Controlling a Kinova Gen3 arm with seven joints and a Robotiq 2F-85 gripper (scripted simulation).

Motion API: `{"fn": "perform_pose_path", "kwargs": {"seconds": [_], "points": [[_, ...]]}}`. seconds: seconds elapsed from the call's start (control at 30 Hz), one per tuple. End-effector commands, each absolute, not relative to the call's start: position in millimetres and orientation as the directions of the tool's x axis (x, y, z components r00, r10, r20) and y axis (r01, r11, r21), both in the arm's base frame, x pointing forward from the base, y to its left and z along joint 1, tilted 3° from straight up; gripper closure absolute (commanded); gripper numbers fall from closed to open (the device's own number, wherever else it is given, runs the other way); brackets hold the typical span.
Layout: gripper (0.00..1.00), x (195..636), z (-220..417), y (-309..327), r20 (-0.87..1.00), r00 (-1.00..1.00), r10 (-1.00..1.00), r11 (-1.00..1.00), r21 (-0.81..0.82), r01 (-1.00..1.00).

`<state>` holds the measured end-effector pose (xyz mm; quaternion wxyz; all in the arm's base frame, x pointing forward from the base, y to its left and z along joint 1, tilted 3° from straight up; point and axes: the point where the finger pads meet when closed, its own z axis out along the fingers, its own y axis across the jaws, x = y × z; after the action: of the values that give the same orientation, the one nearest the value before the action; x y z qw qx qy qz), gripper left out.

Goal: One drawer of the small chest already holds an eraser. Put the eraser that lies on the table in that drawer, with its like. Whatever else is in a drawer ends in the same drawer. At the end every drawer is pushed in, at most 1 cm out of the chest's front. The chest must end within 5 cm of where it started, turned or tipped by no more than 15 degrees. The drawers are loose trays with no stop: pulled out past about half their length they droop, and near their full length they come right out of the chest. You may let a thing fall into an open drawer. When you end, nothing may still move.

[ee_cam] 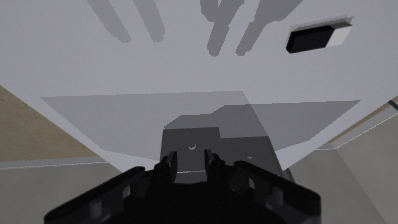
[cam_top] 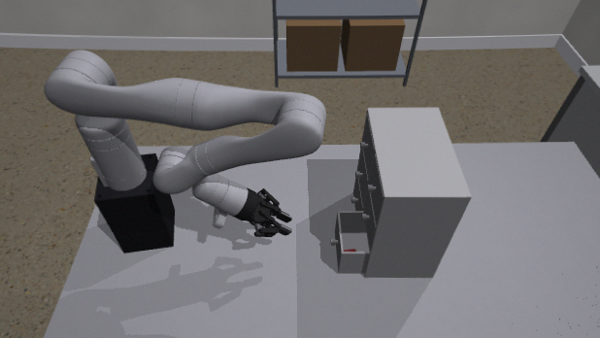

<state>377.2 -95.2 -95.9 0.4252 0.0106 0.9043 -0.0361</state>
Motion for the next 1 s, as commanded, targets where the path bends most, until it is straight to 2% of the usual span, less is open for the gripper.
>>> {"fn": "perform_pose_path", "kwargs": {"seconds": [0.0, 0.53, 0.97], "points": [[1.0, 378, -95, -95, -0.77, -0.637, -0.012, 0.997, -0.056, 0.05], [1.0, 382, -100, -96, -0.77, -0.637, -0.012, 0.997, -0.057, 0.05], [1.0, 414, -136, -99, -0.77, -0.637, -0.012, 0.997, -0.057, 0.05]]}}
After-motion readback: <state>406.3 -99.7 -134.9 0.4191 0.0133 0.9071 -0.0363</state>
